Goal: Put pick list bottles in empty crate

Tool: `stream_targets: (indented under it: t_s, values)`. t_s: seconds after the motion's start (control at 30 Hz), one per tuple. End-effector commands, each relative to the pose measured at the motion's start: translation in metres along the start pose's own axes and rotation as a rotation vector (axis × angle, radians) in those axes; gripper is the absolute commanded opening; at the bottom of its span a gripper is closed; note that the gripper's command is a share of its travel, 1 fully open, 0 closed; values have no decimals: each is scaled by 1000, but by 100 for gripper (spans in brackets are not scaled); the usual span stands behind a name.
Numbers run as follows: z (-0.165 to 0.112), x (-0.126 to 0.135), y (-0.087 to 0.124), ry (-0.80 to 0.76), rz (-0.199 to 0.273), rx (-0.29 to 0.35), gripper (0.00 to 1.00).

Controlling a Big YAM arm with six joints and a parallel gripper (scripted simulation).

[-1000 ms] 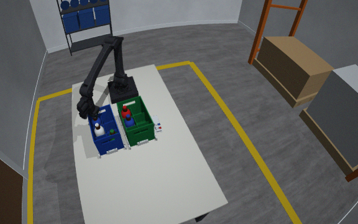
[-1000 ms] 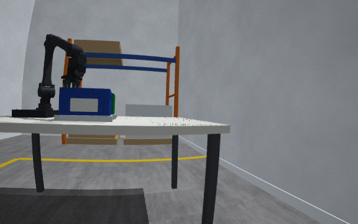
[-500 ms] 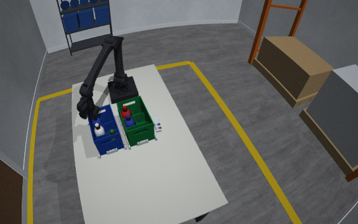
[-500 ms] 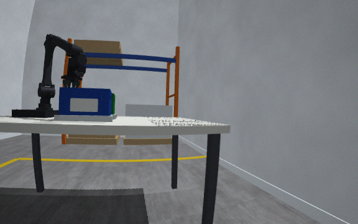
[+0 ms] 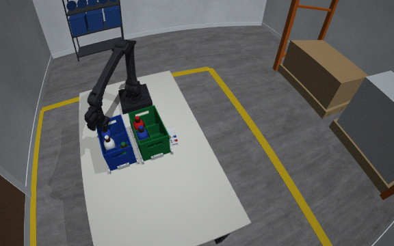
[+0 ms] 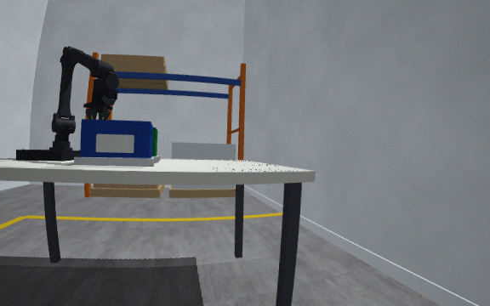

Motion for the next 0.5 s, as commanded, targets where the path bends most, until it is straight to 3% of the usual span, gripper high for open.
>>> stream_targets:
  t_s: [0.0,0.47]
  values:
    - [17,8,33,5,21,-71,0]
    - [16,7,57,3,19,-72,0]
Point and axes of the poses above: the point where the finger pads meet when closed, its own y axis back along the fingers, its own x axis across the jaws, z = x × y, the point moved 4 cm from there along y, back along the fingers, and after that the axes turned 15 degrees about -y, right-handed, at the moved point
